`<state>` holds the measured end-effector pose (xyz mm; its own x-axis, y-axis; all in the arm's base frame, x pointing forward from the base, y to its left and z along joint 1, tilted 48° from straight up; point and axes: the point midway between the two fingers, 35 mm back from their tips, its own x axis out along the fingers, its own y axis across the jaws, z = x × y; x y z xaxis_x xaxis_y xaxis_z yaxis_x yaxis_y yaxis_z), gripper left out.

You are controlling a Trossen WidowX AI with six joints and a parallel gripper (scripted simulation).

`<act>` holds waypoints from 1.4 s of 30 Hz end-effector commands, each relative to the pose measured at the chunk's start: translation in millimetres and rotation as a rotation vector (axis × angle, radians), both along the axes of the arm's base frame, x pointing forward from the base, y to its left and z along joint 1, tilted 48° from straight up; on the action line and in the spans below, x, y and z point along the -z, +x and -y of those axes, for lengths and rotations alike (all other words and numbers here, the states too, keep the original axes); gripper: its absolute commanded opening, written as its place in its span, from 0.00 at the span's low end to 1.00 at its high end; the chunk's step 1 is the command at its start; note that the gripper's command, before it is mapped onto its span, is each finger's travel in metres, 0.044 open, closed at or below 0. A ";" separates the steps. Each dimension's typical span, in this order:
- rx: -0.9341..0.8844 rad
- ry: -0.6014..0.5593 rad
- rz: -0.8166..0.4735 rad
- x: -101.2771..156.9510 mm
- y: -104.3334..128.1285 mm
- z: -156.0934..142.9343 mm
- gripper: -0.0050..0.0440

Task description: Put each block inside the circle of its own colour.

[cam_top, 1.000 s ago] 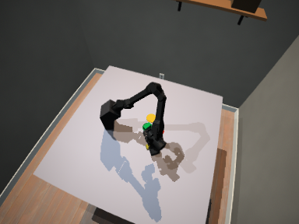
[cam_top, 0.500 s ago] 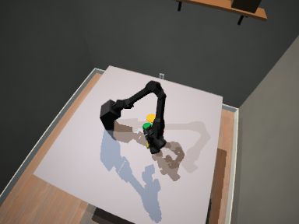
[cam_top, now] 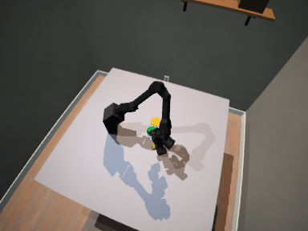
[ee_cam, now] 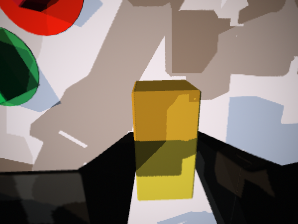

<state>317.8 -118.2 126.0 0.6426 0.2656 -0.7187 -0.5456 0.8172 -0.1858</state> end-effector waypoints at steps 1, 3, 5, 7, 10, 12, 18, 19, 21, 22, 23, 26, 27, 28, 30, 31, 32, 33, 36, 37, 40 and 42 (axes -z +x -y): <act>0.006 -0.034 0.010 -9.0 2.6 -11.6 0.32; 0.007 -0.040 0.005 -9.3 3.8 -18.1 0.32; 0.007 -0.043 0.003 -9.4 4.3 -21.3 0.32; 0.007 -0.046 0.001 -9.5 4.8 -24.6 0.32; 0.009 -0.055 -0.004 -10.0 6.1 -34.4 0.32; 0.010 -0.061 -0.006 -10.4 6.8 -40.9 0.32; 0.016 -0.078 -0.009 -11.9 8.0 -60.6 0.32; 0.017 -0.080 -0.009 -12.1 8.1 -63.9 0.32; 0.019 -0.084 -0.008 -12.5 8.1 -70.5 0.32; 0.019 -0.084 -0.008 -12.5 8.1 -70.5 0.32; 0.019 -0.084 -0.008 -12.5 8.1 -70.5 0.32; 0.023 -0.090 -0.007 -13.2 7.9 -80.3 0.32; 0.024 -0.092 -0.006 -13.5 7.7 -83.6 0.32; 0.025 -0.094 -0.005 -13.7 7.5 -86.9 0.32; 0.028 -0.097 -0.002 -14.3 7.0 -93.4 0.32; 0.030 -0.098 0.000 -14.6 6.7 -96.7 0.32; 0.031 -0.100 0.001 -14.9 6.4 -100.0 0.32; 0.033 -0.101 0.003 -15.2 6.0 -103.2 0.32; 0.037 -0.104 0.010 -16.1 4.6 -113.0 0.32; 0.039 -0.104 0.012 -16.4 4.1 -116.2 0.32; 0.040 -0.105 0.014 -16.7 3.5 -119.4 0.32; 0.044 -0.105 0.019 -17.3 2.3 -125.9 0.32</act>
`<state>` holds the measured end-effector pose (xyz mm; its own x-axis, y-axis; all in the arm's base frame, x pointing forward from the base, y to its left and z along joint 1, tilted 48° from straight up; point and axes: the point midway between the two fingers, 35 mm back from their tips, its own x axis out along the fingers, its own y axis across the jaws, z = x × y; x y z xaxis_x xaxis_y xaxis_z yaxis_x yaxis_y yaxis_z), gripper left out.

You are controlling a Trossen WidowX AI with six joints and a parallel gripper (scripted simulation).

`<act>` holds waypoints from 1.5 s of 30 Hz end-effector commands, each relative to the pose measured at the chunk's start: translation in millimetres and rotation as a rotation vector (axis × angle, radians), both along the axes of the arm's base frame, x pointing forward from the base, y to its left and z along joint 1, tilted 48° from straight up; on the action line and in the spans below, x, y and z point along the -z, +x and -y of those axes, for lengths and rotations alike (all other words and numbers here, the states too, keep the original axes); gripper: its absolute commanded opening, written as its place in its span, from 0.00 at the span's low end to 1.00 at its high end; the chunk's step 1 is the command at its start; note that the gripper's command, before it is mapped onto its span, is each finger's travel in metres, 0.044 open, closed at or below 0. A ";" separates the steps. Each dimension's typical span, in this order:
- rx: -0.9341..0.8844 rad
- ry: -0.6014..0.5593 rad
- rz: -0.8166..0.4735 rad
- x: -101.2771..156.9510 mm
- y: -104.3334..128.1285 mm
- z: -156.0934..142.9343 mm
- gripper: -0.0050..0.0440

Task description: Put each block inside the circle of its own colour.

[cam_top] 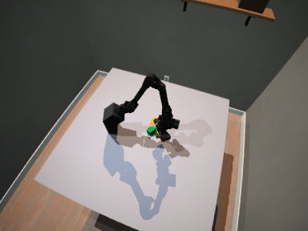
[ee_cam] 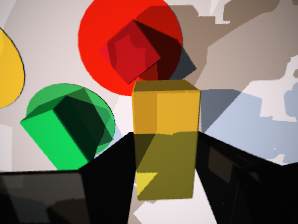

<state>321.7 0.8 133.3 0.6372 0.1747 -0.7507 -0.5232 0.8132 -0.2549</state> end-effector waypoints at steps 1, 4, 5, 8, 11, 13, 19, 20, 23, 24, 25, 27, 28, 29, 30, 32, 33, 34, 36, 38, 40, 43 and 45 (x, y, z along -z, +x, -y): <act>0.011 -0.010 0.040 -10.4 -2.3 -10.1 0.32; 0.016 -0.009 0.049 -11.4 -4.6 -19.7 0.32; 0.017 -0.009 0.053 -11.7 -5.4 -22.7 0.32; 0.021 -0.007 0.062 -12.7 -7.6 -30.4 0.32; 0.021 -0.003 0.065 -12.0 -10.3 -38.3 0.32; 0.019 0.001 0.066 -11.2 -12.7 -44.4 0.32; 0.016 0.010 0.068 -9.4 -17.8 -56.4 0.32; 0.015 0.012 0.069 -9.0 -19.1 -59.4 0.32; 0.013 0.019 0.071 -7.7 -23.4 -68.2 0.32; 0.012 0.022 0.072 -7.2 -24.9 -71.1 0.32; 0.011 0.024 0.073 -6.8 -26.4 -74.0 0.32; 0.010 0.030 0.075 -5.9 -29.6 -79.7 0.32; 0.009 0.033 0.077 -5.5 -31.2 -82.5 0.32; 0.008 0.035 0.078 -5.1 -32.9 -85.4 0.32; 0.007 0.038 0.079 -4.7 -34.6 -88.1 0.32; 0.007 0.038 0.079 -4.7 -34.6 -88.1 0.32; 0.006 0.041 0.080 -4.2 -36.3 -90.9 0.32; 0.006 0.045 0.082 -3.8 -38.1 -93.7 0.32; 0.004 0.051 0.084 -2.9 -41.7 -99.1 0.32; 0.002 0.058 0.087 -2.1 -45.3 -104.4 0.32; -0.001 0.068 0.088 -1.1 -49.0 -109.8 0.32; -0.004 0.083 0.090 0.5 -54.8 -117.7 0.32; -0.007 0.093 0.091 1.5 -58.8 -122.8 0.32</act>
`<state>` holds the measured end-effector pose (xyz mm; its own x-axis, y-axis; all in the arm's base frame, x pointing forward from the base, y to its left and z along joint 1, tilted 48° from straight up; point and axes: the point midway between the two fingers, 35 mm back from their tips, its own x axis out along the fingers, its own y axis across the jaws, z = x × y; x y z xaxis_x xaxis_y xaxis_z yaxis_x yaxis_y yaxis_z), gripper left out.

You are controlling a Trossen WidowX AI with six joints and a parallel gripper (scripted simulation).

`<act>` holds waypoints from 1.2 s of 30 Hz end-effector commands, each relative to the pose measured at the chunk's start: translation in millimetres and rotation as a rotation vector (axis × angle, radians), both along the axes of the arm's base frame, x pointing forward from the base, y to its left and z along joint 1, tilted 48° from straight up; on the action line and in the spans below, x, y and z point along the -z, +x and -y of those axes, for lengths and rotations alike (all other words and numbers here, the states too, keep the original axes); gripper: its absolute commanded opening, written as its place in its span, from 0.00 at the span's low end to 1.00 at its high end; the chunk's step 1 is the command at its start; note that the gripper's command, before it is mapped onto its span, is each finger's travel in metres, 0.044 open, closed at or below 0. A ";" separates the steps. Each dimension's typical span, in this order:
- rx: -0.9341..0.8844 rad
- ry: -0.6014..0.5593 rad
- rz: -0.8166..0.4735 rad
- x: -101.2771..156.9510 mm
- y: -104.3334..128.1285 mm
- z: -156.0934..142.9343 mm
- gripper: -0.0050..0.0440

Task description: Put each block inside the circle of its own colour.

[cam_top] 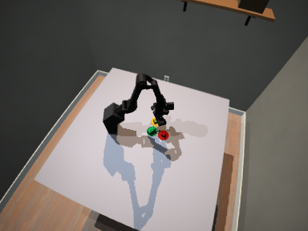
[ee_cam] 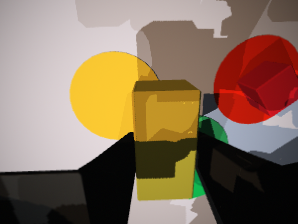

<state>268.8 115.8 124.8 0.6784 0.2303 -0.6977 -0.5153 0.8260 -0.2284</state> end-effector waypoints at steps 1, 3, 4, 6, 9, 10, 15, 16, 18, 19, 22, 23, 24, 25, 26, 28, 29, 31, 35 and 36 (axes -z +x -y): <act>0.000 0.028 0.033 -6.5 -7.9 -10.4 0.32; -0.002 0.034 0.034 -6.0 -10.0 -12.9 0.32; -0.002 0.034 0.034 -6.0 -10.0 -12.9 0.32; -0.004 0.043 0.035 -5.1 -13.7 -17.2 0.32; -0.007 0.055 0.036 -4.1 -18.1 -22.2 0.32; -0.008 0.058 0.036 -3.8 -19.3 -23.5 0.32; -0.011 0.067 0.037 -3.0 -22.9 -27.3 0.32; -0.011 0.069 0.040 -4.3 -22.6 -27.9 0.32; -0.011 0.065 0.034 -2.6 -21.8 -28.6 0.32; -0.011 0.061 0.028 0.3 -21.3 -28.8 0.32; -0.014 0.056 0.023 3.2 -20.4 -28.6 0.32; -0.014 0.054 0.022 5.4 -19.1 -28.6 0.32; -0.013 0.053 0.022 7.3 -17.0 -28.9 0.32; -0.014 0.054 0.021 9.5 -15.1 -29.9 0.32; -0.015 0.055 0.020 11.8 -13.1 -30.8 0.32; -0.015 0.056 0.020 16.4 -9.0 -32.2 0.32; -0.015 0.056 0.020 18.8 -7.1 -32.8 0.32; -0.015 0.056 0.020 22.3 -4.2 -33.7 0.32; -0.013 0.061 0.025 21.7 -1.2 -35.0 0.32; -0.013 0.062 0.024 21.7 -1.3 -35.2 0.32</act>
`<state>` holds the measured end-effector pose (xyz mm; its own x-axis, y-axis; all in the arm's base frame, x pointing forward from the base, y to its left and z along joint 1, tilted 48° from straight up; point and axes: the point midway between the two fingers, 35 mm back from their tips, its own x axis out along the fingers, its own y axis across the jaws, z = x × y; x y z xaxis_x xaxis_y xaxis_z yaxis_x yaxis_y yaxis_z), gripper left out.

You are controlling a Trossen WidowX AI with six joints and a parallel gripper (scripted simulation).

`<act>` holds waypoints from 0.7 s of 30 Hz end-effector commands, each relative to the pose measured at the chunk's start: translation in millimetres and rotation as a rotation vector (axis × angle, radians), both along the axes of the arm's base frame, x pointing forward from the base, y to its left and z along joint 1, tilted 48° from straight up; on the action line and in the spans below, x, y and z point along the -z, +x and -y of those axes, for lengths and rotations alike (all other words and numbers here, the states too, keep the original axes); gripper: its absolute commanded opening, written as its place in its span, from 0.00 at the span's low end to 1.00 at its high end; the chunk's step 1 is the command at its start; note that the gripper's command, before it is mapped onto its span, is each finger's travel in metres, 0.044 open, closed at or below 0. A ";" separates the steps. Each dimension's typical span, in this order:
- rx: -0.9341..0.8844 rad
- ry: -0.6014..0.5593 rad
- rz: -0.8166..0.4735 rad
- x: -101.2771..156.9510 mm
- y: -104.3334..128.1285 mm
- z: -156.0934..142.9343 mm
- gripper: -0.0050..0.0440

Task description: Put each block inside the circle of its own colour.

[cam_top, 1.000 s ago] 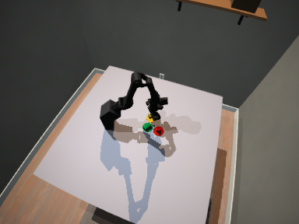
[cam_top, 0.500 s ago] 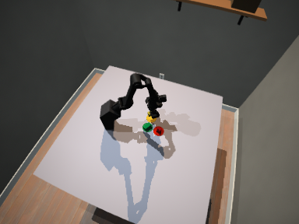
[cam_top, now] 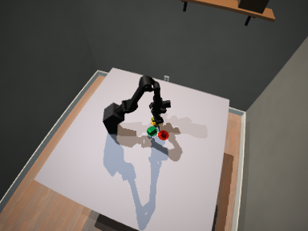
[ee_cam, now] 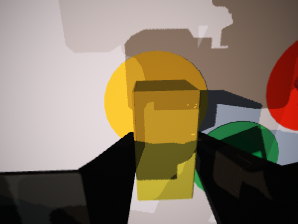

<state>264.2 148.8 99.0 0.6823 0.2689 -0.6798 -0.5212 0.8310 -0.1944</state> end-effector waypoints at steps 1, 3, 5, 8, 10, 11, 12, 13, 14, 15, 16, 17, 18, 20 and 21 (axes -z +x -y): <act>-0.004 0.015 0.015 -4.1 3.3 -2.2 0.32; -0.005 0.019 0.021 -5.9 3.0 -2.6 0.32; -0.005 0.020 0.023 -6.6 3.0 -2.6 0.32; -0.002 0.018 0.023 -6.8 2.9 -2.2 0.32; -0.005 0.016 0.017 -4.2 3.8 -2.8 0.32; -0.005 0.015 0.017 -3.4 5.1 -3.3 0.32; -0.005 0.015 0.017 -2.5 6.3 -3.9 0.32; -0.005 0.015 0.017 -1.6 7.6 -4.4 0.32; -0.005 0.015 0.017 -0.7 8.8 -5.0 0.32; -0.005 0.015 0.017 0.3 10.0 -5.5 0.32; -0.005 0.015 0.017 1.2 11.1 -6.1 0.32; -0.005 0.015 0.017 2.2 12.3 -6.6 0.32; -0.005 0.015 0.017 2.2 12.3 -6.6 0.32; -0.005 0.015 0.017 3.2 13.5 -7.1 0.32; -0.005 0.015 0.017 4.1 14.7 -7.6 0.32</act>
<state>273.6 153.4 90.1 0.6823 0.2704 -0.6792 -0.5221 0.8306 -0.1938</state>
